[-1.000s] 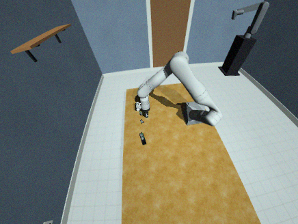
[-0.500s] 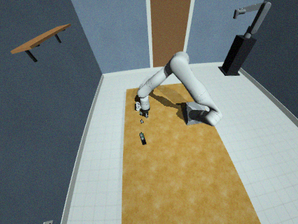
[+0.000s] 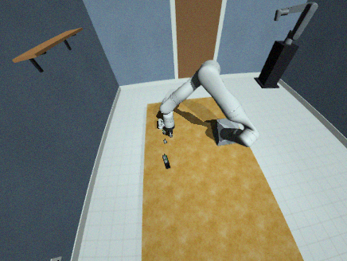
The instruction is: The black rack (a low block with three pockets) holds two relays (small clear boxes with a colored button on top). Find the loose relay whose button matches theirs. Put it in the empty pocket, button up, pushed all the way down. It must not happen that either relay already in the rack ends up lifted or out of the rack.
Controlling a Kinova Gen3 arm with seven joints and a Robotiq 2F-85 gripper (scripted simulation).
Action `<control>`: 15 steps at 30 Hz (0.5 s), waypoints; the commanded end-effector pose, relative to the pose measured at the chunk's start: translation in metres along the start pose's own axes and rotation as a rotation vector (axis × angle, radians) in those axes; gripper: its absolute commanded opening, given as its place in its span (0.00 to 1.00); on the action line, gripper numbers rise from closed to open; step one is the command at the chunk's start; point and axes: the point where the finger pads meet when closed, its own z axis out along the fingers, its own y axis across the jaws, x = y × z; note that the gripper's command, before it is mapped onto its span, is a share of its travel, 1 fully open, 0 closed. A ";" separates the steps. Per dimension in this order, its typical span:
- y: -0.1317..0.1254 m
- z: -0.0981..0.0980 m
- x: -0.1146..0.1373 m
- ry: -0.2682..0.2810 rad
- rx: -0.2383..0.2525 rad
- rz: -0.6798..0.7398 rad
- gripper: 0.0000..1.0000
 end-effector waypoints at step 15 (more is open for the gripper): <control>0.005 -0.001 0.005 0.002 0.000 -0.033 0.00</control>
